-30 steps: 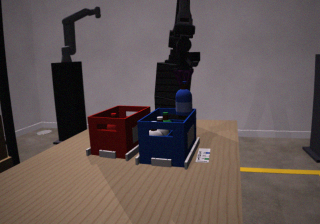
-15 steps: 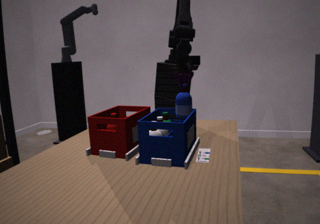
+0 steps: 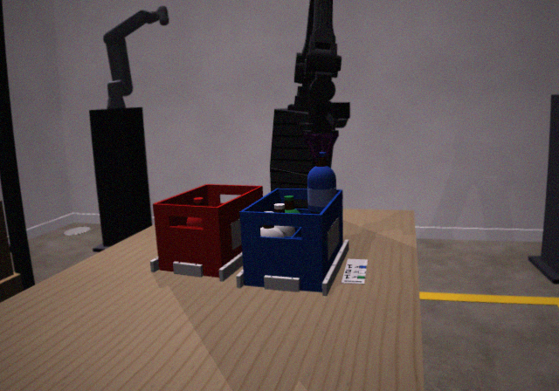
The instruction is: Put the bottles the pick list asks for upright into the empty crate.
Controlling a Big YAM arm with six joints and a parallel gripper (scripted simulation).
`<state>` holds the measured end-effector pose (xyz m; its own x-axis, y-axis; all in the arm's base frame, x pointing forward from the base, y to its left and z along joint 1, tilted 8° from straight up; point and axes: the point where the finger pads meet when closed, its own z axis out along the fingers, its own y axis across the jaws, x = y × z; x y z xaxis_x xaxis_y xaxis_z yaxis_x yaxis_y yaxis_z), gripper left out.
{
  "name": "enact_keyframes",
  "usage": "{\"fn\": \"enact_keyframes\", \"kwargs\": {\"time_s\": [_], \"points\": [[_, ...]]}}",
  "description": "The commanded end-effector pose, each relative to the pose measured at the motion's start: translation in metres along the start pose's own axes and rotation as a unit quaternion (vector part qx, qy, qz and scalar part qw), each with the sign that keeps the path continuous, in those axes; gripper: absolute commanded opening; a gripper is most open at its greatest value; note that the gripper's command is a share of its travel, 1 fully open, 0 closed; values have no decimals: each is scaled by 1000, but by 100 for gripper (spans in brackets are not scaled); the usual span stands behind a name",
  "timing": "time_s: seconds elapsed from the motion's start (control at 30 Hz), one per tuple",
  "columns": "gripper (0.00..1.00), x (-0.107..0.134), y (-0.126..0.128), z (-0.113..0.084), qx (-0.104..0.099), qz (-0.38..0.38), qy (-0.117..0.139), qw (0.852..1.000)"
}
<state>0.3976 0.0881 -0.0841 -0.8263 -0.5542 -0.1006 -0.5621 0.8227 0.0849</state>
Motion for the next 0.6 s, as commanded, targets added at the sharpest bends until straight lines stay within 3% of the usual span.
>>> {"fn": "enact_keyframes", "kwargs": {"time_s": [0.0, 0.1, 0.2, 0.27, 0.3, 0.43, 0.57], "points": [[0, -17, -3, -10, 12, -1, -24, 1000], [0, -23, -5, -10, 14, -2, -30, 999], [0, -19, -3, 3, 10, -1, -20, 1000], [0, -19, -3, 3, 10, -1, -20, 1000], [0, -24, -7, -8, 16, -1, -33, 999], [0, -31, -7, -6, 17, -3, -37, 999], [0, -20, -5, 11, 10, 0, -21, 1000]]}}
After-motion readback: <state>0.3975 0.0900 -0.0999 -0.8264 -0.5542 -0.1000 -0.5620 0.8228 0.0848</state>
